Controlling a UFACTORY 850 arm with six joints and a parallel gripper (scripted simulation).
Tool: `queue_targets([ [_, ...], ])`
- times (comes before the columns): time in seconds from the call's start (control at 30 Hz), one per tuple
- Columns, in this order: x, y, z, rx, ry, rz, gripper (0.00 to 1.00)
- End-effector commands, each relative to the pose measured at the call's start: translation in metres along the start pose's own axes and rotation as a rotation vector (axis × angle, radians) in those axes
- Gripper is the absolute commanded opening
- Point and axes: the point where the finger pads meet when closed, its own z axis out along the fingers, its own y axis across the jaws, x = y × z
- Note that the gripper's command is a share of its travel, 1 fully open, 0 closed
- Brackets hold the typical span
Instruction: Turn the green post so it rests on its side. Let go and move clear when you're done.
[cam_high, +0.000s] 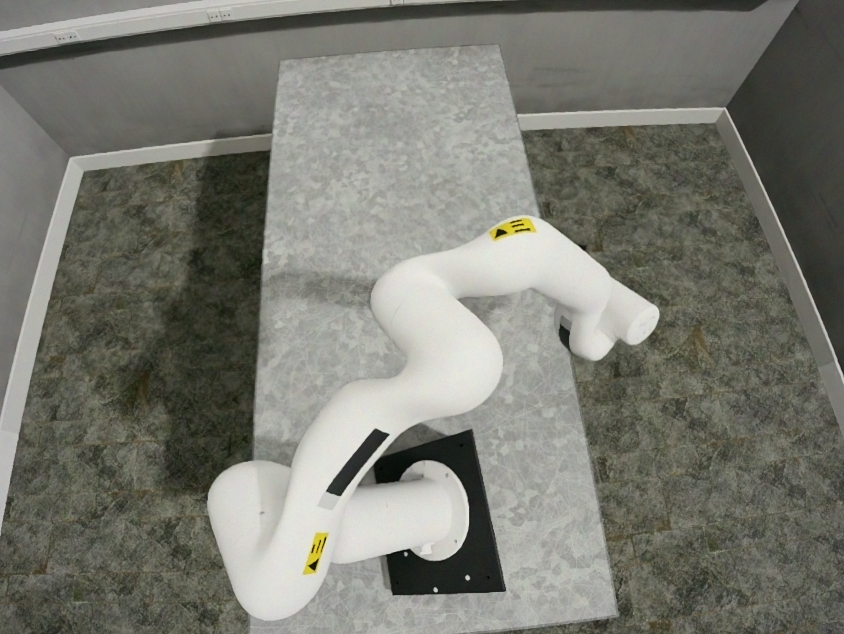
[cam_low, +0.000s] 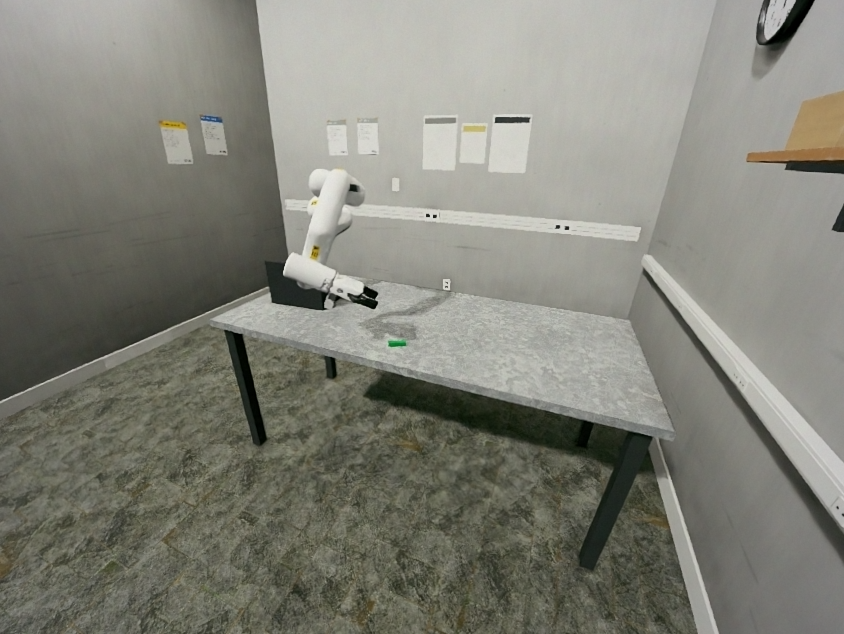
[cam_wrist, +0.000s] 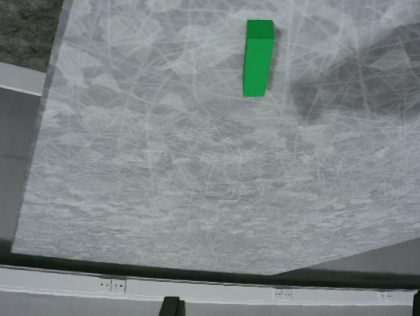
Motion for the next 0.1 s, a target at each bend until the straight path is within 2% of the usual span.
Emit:
queue_targets([
  [0.0, -0.0014, -0.0005, -0.0003, 0.0, -0.001, -0.002, 1.0],
  [0.07, -0.0014, -0.0005, -0.0003, 0.0, -0.001, -0.002, 1.0],
])
